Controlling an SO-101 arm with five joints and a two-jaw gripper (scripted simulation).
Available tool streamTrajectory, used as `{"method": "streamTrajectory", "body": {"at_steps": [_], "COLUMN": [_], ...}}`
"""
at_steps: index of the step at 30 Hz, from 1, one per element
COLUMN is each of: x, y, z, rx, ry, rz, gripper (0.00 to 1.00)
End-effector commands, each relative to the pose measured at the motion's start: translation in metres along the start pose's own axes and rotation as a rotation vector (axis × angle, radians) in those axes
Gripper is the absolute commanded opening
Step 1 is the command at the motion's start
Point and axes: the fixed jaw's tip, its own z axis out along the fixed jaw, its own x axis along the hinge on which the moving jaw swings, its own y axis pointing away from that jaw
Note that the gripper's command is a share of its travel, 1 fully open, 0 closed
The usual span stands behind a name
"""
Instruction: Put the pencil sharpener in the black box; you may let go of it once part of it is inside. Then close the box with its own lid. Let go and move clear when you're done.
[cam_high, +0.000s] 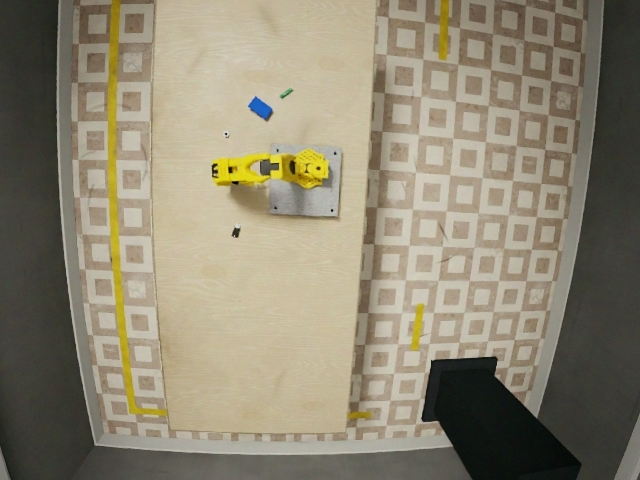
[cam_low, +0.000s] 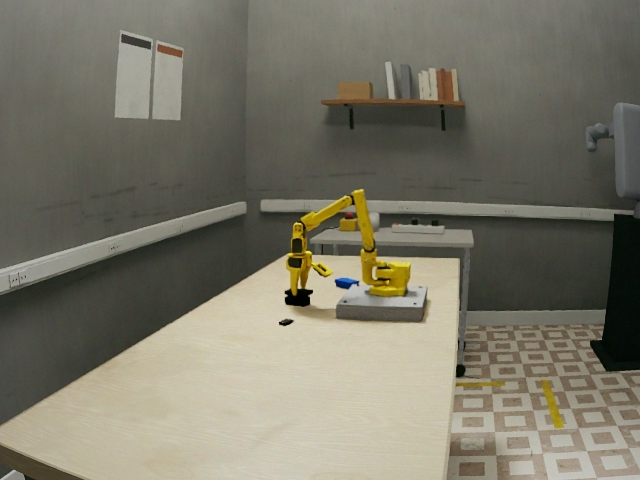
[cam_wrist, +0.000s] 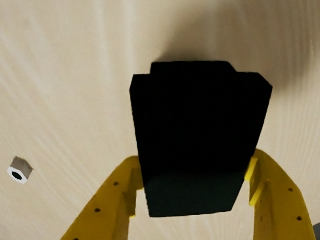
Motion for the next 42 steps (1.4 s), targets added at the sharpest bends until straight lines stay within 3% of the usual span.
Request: {"method": "streamTrajectory", "body": {"at_steps": [1, 42], "x": [0.0033, -0.0013], "y": [0.0002, 0.0016], "z": [-0.0048, -0.0037], "rx": [0.008, -0.004], "ry": [0.019, -0.018], "rz": [-0.001, -0.002], "gripper": [0.21, 0.21]}}
